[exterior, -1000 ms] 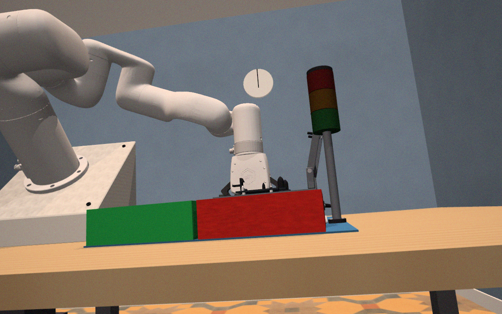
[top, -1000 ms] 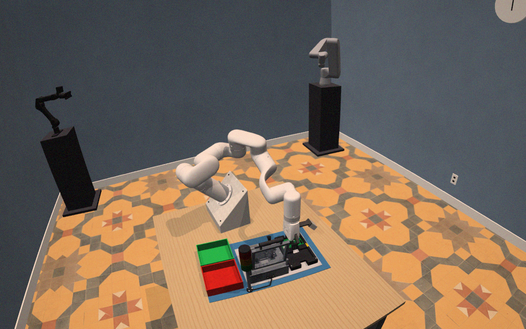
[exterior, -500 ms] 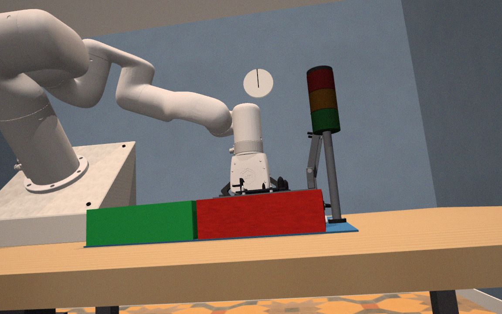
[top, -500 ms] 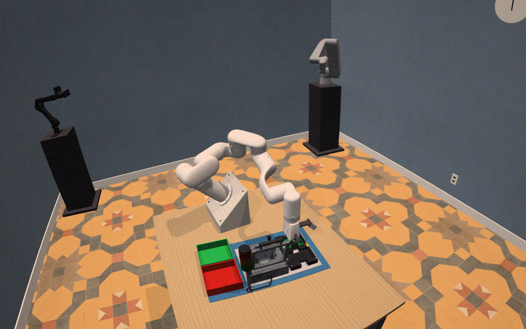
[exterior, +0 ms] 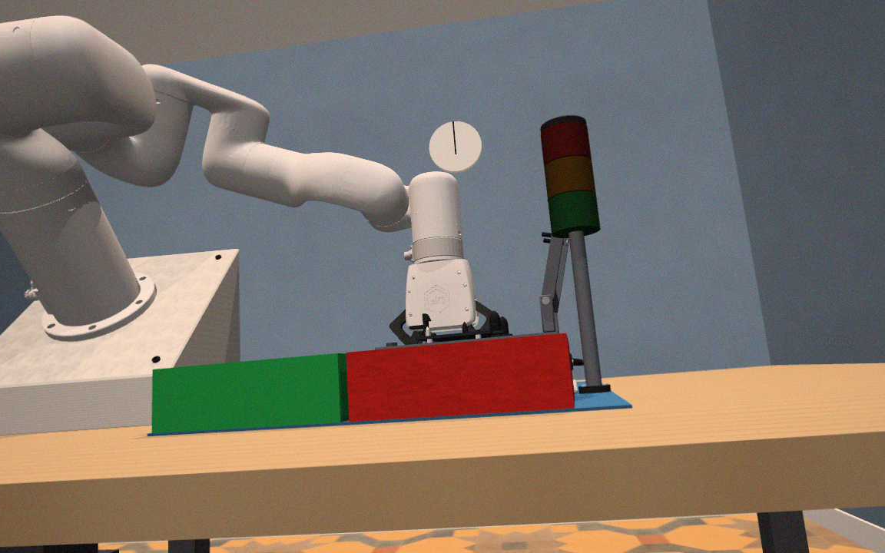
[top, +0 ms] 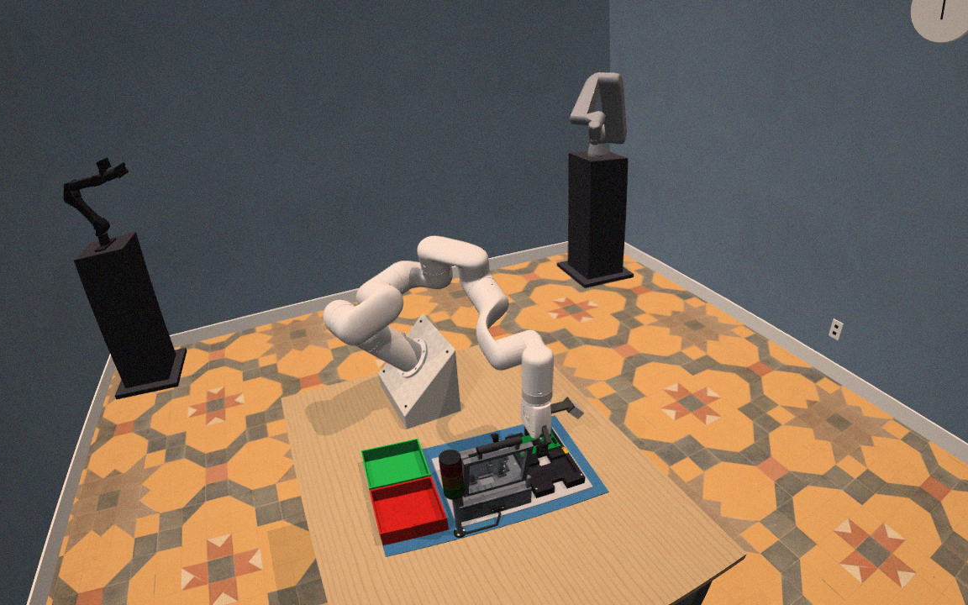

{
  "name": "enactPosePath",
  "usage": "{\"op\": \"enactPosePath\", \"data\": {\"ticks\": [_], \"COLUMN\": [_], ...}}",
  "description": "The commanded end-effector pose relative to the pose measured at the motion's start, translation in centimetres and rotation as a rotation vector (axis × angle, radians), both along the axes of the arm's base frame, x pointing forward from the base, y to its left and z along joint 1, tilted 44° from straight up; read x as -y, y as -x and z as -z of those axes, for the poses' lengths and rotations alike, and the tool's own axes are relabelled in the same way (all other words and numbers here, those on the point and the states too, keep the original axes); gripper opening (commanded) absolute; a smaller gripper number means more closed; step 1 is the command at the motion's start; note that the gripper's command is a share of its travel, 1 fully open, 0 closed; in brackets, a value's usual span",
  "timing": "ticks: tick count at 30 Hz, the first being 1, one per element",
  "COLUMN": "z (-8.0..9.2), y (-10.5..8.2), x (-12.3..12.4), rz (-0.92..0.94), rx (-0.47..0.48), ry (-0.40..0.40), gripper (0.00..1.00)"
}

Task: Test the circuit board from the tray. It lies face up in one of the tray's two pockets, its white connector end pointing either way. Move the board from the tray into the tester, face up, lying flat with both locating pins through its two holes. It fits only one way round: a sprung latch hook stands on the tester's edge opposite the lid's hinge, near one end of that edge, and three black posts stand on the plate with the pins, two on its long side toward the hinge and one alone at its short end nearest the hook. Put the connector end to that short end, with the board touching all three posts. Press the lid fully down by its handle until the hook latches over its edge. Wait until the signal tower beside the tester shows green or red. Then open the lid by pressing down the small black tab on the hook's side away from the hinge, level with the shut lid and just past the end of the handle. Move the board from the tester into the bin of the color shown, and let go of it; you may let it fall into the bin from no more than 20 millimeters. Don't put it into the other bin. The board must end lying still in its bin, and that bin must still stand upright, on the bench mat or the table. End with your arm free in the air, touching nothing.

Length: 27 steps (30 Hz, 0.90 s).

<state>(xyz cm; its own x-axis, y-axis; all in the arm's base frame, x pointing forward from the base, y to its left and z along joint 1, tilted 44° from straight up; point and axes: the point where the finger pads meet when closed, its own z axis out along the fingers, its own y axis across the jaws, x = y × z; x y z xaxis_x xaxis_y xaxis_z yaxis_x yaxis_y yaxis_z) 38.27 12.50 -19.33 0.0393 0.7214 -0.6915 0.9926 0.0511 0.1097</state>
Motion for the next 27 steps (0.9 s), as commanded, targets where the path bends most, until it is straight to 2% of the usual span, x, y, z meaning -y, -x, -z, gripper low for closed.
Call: {"op": "enactPosePath", "data": {"ticks": [1, 20, 27], "z": [-0.5, -1.2, -2.7], "y": [0.1, 0.2, 0.4], "x": [-0.7, -1.4, -2.9], "rz": [-0.003, -0.003, -0.003], "rx": [0.000, 0.000, 0.000], "ry": [-0.004, -0.004, -0.004], "gripper": [0.79, 0.79, 0.79]}}
